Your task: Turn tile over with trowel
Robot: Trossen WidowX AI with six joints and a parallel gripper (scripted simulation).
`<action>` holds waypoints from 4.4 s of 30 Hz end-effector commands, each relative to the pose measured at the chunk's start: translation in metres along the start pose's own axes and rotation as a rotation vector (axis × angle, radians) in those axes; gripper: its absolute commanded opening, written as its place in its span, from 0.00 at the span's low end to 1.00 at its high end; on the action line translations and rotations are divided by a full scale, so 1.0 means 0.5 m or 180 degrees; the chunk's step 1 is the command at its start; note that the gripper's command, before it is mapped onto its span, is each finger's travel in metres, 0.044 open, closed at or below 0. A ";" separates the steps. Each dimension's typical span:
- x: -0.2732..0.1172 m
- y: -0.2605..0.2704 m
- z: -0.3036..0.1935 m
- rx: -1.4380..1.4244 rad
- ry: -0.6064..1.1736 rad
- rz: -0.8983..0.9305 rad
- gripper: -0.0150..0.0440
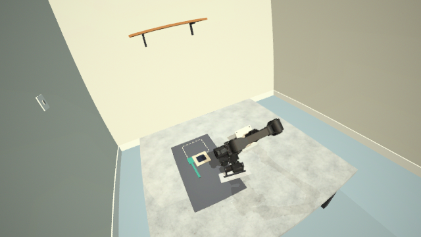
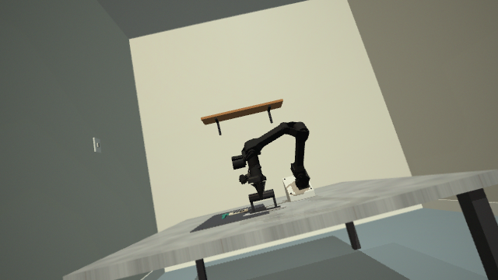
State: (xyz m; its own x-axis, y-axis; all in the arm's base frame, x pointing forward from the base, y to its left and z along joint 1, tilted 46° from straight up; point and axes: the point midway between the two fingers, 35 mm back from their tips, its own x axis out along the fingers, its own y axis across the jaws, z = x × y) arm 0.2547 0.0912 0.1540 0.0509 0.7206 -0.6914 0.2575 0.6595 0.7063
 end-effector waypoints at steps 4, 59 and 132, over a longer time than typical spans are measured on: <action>0.002 0.000 -0.002 -0.0229 0.0010 0.0008 0.47; 0.002 0.000 -0.002 -0.3881 0.0005 0.0014 0.71; -0.088 0.000 -0.001 0.1050 0.0012 0.0001 0.71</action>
State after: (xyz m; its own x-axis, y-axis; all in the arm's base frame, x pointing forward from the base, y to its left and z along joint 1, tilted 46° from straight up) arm 0.2522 0.0599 0.1846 0.0491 0.7239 -0.6881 0.4456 0.6007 0.6638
